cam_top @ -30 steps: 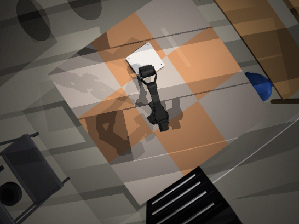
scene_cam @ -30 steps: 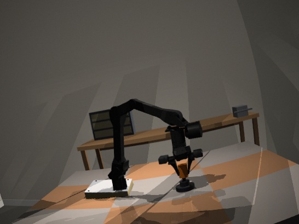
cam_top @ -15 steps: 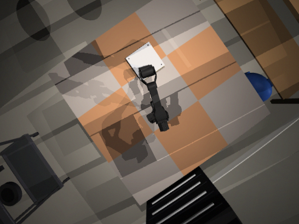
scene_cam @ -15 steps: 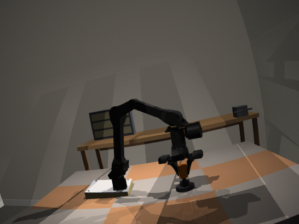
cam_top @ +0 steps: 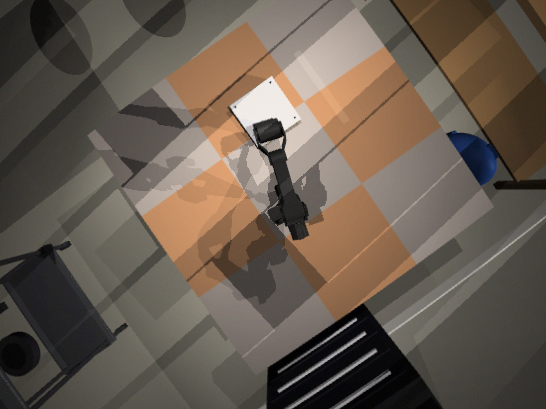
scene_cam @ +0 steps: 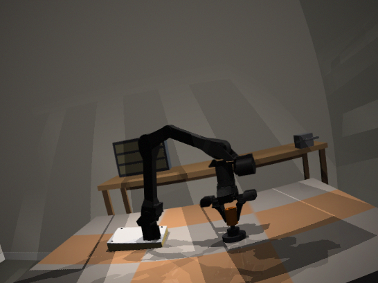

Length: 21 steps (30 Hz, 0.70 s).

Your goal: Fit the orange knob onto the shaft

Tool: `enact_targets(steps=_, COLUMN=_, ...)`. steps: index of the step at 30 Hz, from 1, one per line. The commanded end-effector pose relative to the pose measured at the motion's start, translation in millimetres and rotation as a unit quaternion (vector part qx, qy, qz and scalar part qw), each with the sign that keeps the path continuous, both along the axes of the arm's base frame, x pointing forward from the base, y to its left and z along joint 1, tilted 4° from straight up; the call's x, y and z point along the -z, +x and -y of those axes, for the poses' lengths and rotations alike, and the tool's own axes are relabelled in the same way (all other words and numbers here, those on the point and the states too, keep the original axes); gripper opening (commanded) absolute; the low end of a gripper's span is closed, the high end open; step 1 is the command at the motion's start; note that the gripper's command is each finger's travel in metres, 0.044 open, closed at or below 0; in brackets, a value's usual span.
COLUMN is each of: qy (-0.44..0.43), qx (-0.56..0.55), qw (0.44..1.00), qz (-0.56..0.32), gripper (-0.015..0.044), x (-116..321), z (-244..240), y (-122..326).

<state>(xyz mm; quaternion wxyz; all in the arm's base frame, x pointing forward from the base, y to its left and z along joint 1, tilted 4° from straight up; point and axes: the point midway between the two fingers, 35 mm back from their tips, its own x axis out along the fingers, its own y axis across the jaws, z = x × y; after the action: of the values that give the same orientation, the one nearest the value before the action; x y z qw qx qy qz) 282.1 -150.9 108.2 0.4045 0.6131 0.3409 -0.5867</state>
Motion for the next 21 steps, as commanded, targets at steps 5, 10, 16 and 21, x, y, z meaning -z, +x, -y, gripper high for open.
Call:
enact_targets(steps=5, qy=0.001, qx=0.002, qw=1.0, qz=0.001, gripper=0.0, x=0.8, z=-0.1, y=0.7)
enact_targets(steps=10, qy=0.001, qx=0.002, qw=1.0, qz=0.001, gripper=0.0, x=-3.9, z=-0.5, y=0.3)
enact_targets(steps=16, qy=0.006, qx=0.063, qw=0.998, qz=0.005, gripper=0.0, x=-4.4, z=-0.5, y=0.4)
enact_targets(steps=21, qy=0.01, qx=0.106, qw=0.994, qz=0.007, gripper=0.0, x=-2.8, z=-0.7, y=0.1)
